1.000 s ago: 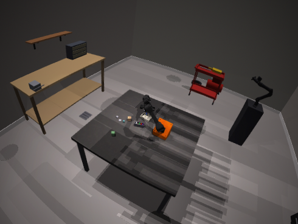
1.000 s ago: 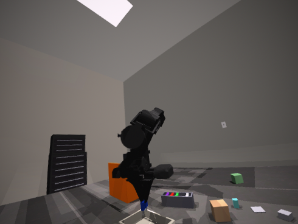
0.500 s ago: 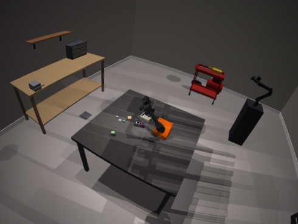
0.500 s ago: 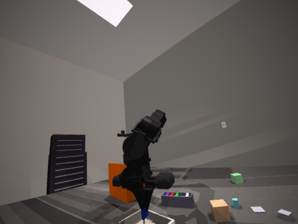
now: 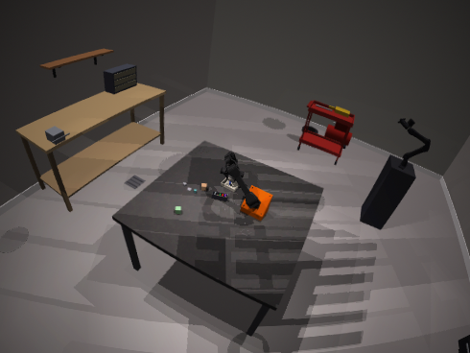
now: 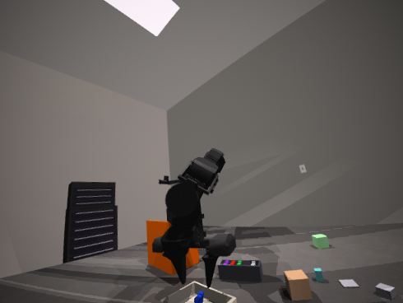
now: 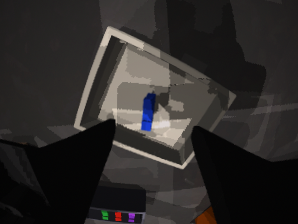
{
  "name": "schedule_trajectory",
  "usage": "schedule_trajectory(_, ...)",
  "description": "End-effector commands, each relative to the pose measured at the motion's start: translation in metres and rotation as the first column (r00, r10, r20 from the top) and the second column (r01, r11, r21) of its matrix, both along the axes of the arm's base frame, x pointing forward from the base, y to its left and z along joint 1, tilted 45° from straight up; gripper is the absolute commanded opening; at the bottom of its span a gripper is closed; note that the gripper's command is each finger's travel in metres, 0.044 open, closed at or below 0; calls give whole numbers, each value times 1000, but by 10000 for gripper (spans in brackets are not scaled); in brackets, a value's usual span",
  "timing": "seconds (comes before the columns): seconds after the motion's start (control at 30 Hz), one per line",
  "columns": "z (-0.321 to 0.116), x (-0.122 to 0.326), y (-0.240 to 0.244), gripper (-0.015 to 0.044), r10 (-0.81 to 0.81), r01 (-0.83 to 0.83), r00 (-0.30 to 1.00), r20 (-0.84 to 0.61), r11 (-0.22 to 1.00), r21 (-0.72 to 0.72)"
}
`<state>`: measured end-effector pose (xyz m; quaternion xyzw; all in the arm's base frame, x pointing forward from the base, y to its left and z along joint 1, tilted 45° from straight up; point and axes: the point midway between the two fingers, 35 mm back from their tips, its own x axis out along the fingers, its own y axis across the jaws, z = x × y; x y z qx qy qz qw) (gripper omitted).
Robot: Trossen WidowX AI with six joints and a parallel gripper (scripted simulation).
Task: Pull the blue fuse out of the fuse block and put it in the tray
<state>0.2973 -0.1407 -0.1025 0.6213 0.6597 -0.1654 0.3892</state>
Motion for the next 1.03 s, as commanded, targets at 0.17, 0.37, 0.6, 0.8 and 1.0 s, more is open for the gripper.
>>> schedule_trajectory(0.17, 25, -3, -26, 330, -7, 7, 1000, -1, 1000, 0)
schedule_trajectory(0.37, 25, -3, -26, 330, -7, 7, 1000, -1, 1000, 0)
schedule_trajectory(0.6, 23, -4, -24, 330, -13, 13, 1000, -7, 1000, 8)
schedule_trajectory(0.8, 23, -4, -24, 330, -13, 13, 1000, -7, 1000, 8)
schedule_trajectory(1.0, 23, -4, -24, 330, -13, 13, 1000, -7, 1000, 8)
